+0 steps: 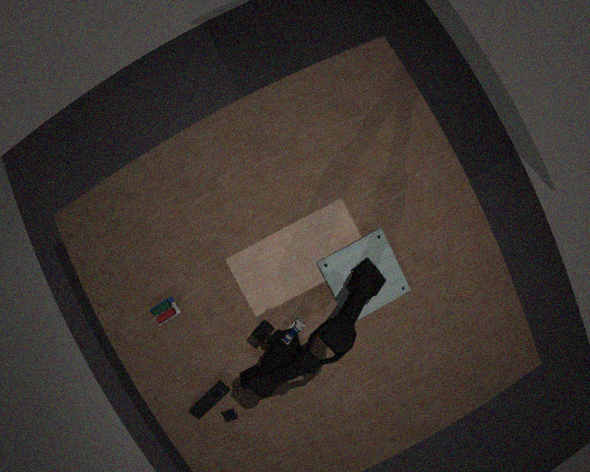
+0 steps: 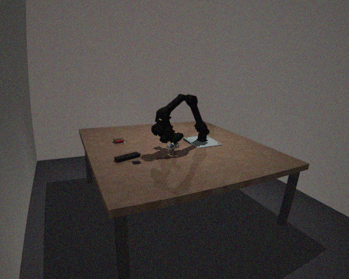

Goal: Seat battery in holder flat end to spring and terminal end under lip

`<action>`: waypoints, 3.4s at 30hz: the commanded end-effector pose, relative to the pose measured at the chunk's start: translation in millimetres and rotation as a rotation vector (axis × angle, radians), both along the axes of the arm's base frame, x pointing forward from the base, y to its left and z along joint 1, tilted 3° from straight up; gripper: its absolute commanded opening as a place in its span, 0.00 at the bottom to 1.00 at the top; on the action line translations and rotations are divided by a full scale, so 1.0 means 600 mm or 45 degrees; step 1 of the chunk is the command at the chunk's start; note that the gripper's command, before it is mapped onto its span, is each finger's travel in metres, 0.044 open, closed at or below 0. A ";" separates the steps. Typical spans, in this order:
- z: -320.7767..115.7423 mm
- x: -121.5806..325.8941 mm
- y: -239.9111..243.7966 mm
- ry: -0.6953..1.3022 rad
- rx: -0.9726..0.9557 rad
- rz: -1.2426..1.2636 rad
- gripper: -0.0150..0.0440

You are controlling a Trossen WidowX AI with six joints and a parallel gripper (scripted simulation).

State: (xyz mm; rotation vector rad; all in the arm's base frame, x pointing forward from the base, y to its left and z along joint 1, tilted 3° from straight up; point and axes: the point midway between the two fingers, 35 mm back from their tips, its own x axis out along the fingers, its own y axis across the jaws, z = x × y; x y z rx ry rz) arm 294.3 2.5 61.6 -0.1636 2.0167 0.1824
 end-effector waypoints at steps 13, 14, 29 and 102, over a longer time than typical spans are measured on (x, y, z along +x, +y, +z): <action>-0.003 0.020 0.004 0.005 -0.001 -0.006 0.39; -0.003 0.021 0.004 0.005 -0.001 -0.005 0.39; -0.002 0.031 0.006 -0.001 0.001 -0.004 0.39; -0.020 0.010 0.001 -0.454 0.102 -0.029 0.39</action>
